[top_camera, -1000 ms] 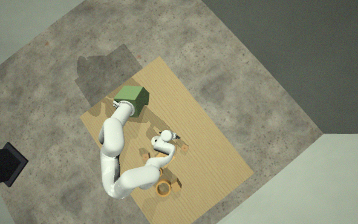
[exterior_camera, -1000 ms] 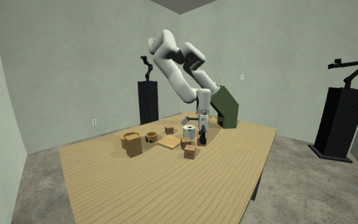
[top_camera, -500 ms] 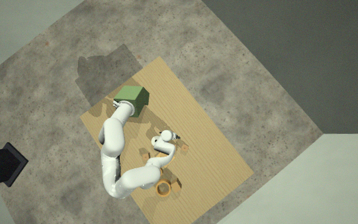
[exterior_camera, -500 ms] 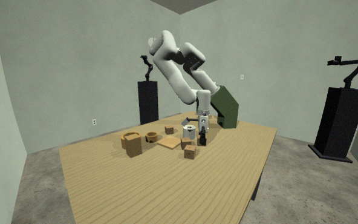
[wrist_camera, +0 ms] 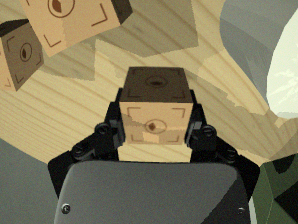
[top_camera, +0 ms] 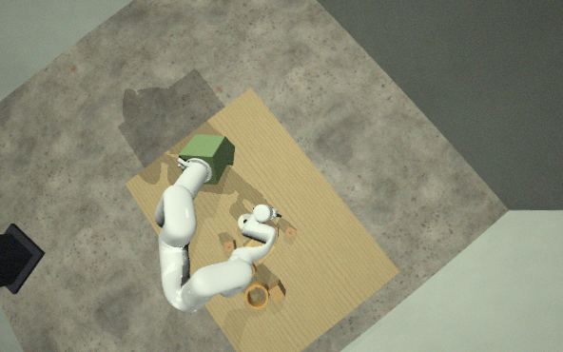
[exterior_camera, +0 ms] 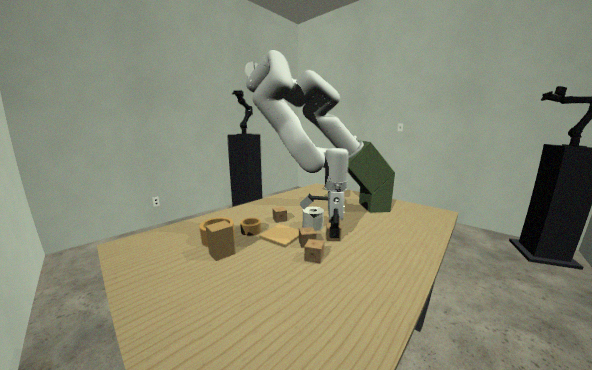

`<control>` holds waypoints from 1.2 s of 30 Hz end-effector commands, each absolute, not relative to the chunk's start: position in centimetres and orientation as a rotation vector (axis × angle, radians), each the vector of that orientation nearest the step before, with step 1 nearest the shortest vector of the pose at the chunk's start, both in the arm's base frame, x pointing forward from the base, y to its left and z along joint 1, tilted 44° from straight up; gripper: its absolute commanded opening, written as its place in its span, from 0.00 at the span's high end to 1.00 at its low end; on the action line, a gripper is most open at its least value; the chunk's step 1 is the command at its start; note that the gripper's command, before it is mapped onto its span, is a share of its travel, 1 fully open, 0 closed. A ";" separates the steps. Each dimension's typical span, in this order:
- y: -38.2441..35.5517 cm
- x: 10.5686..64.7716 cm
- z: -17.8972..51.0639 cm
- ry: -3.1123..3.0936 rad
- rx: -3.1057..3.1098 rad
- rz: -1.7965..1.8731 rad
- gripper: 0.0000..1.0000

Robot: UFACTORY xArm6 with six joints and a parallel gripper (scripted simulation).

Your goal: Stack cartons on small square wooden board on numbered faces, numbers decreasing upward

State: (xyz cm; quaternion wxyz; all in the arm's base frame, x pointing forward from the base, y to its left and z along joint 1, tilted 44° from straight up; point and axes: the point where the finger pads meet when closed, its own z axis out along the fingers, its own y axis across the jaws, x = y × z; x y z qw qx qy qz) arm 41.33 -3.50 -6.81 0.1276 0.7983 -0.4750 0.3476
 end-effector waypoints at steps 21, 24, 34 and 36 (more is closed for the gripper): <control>-3.4 41.4 -6.8 -1.382 2.324 1.012 1.00; -3.4 41.4 -6.8 -1.382 2.324 1.012 1.00; -1.4 39.9 -4.0 -1.380 2.322 1.016 1.00; -0.4 39.0 -2.6 -1.381 2.322 1.016 1.00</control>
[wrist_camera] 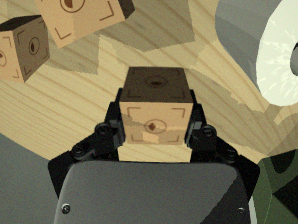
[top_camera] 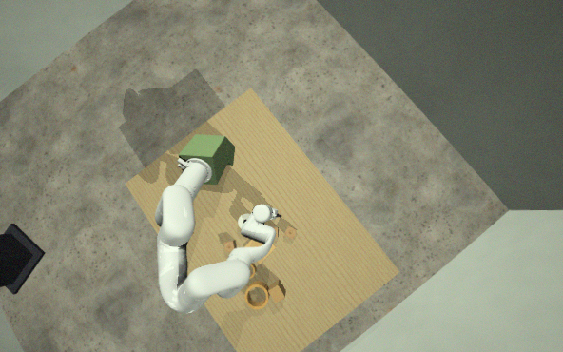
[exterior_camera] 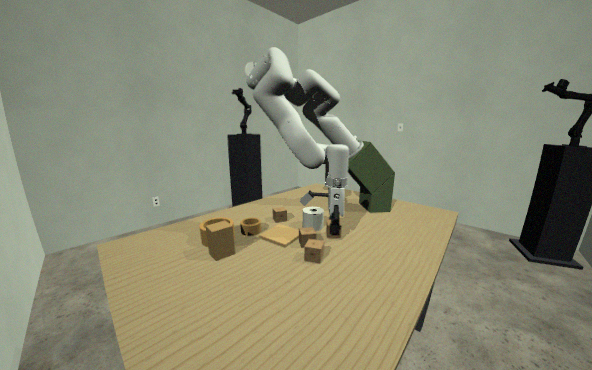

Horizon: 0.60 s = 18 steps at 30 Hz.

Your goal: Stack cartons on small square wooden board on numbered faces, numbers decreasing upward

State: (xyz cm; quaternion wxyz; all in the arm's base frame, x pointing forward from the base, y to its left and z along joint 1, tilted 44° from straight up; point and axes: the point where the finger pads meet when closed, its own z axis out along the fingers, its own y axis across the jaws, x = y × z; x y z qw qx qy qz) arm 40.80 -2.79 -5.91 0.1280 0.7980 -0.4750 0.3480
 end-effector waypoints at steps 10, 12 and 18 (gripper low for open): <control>-4.5 41.6 2.8 -1.398 2.324 0.980 1.00; -5.9 42.3 4.4 -1.399 2.326 0.981 1.00; -9.8 43.3 8.6 -1.381 2.323 1.016 1.00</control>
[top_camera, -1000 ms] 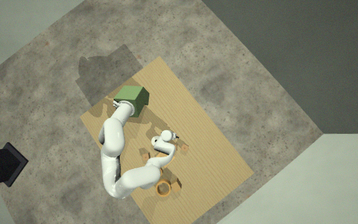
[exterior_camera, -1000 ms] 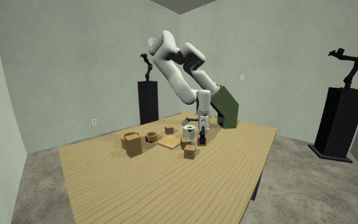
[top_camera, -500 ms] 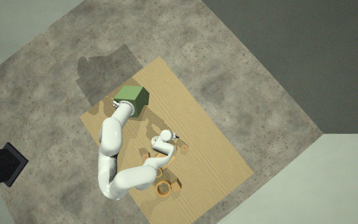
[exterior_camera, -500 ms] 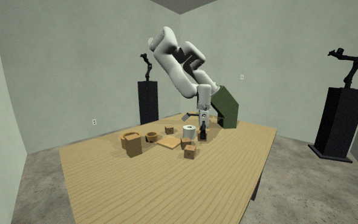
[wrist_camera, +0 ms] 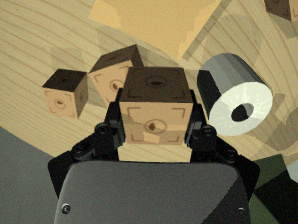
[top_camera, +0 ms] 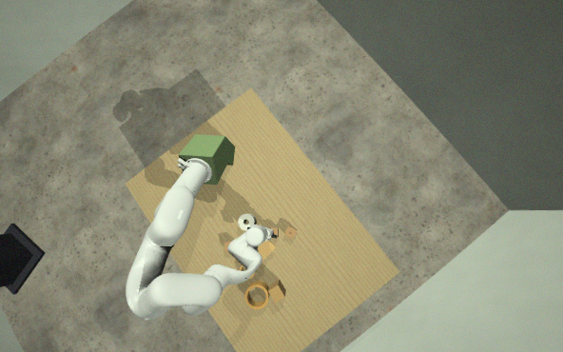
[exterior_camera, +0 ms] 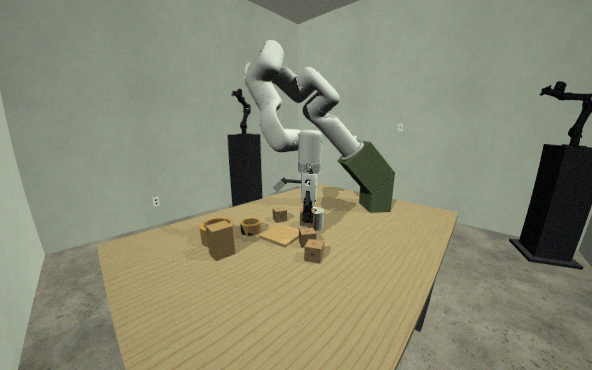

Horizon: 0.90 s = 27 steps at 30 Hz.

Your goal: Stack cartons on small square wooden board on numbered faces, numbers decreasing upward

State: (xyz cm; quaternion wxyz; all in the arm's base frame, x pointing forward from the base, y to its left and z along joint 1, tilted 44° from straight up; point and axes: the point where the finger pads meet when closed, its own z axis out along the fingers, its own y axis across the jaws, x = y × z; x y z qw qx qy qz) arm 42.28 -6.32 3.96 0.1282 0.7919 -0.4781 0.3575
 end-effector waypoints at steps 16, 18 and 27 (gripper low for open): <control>-14.6 46.2 7.9 -1.381 2.322 1.015 1.00; -14.7 46.3 7.7 -1.381 2.322 1.015 1.00; -15.2 46.7 7.0 -1.381 2.322 1.014 1.00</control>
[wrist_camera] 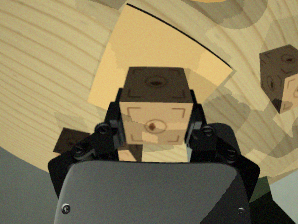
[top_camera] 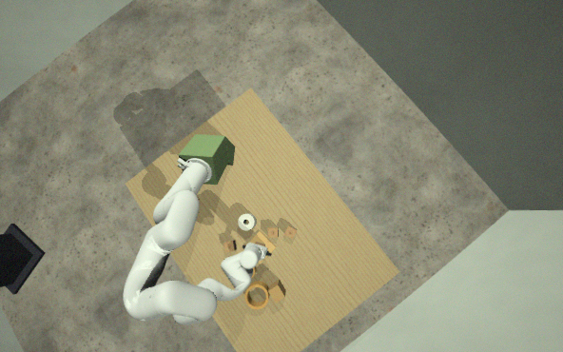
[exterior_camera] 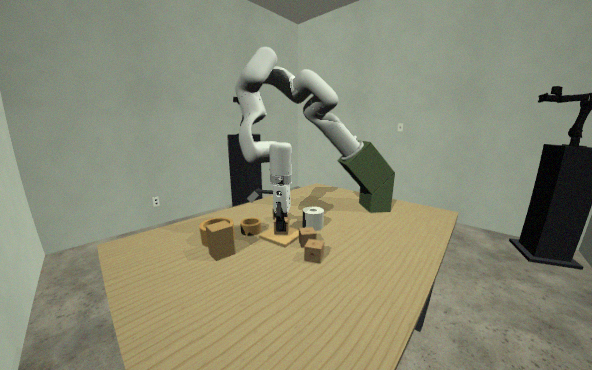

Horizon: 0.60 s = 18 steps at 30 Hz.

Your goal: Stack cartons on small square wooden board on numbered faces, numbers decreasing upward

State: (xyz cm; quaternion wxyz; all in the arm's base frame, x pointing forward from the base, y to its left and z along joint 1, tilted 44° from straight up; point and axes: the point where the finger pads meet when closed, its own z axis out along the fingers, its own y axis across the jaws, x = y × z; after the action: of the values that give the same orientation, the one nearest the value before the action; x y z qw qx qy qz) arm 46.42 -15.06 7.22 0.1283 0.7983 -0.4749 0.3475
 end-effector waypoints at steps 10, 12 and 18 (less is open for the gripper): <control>-15.3 46.7 7.0 -1.381 2.323 1.014 1.00; -15.3 46.7 7.0 -1.381 2.323 1.014 1.00; -15.3 46.7 7.0 -1.381 2.323 1.014 0.00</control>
State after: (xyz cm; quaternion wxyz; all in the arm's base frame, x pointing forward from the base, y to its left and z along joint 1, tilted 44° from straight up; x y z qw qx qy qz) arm 46.67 -15.32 6.90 0.1280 0.7982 -0.4749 0.3478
